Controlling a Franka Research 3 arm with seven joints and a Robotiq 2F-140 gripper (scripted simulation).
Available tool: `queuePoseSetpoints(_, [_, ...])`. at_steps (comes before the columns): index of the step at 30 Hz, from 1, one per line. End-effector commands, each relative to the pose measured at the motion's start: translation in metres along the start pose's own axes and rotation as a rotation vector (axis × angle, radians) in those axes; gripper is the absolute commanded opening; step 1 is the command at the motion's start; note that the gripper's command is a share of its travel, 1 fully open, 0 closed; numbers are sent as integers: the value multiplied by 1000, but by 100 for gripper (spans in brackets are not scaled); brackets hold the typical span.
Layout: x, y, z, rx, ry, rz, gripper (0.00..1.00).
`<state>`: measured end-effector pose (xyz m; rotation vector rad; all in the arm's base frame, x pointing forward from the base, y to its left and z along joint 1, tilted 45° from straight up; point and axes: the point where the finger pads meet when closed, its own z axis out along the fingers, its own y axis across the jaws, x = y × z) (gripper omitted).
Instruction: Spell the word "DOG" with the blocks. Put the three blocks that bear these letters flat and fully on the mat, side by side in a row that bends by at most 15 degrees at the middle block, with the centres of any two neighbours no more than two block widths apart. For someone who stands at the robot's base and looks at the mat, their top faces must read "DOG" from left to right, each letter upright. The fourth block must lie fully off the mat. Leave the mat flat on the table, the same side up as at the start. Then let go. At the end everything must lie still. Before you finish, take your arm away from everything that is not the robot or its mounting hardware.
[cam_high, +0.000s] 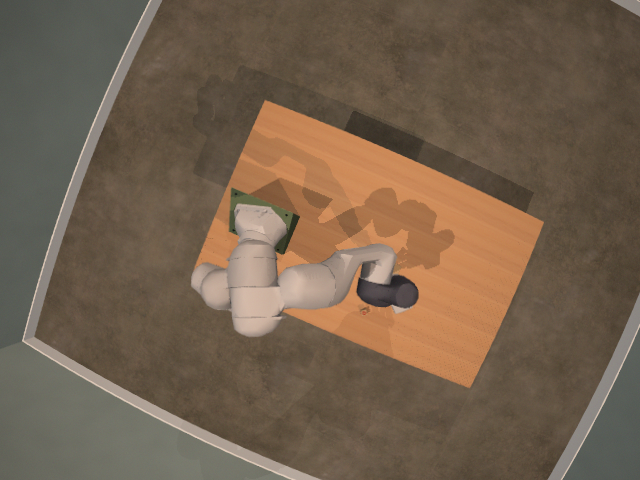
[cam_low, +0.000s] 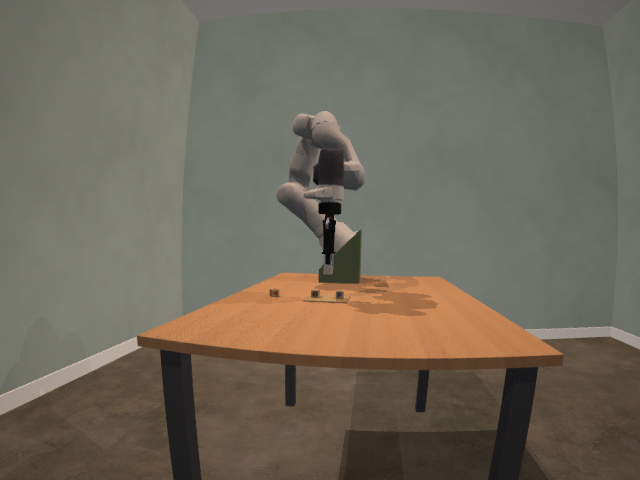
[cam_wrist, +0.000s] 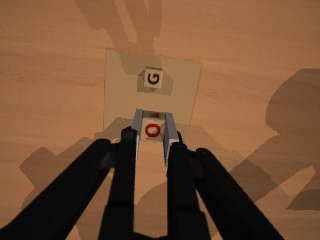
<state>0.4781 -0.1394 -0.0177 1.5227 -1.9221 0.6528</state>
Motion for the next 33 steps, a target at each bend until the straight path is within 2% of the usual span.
queuePoseSetpoints(1, [-1, -3, 6, 10, -5, 6, 13])
queuePoseSetpoints(10, [-1, -4, 49, 10, -5, 6, 13])
queuePoseSetpoints(16, [-1, -4, 68, 10, -5, 6, 13])
queuePoseSetpoints(33, [-1, -4, 75, 10, -5, 6, 13])
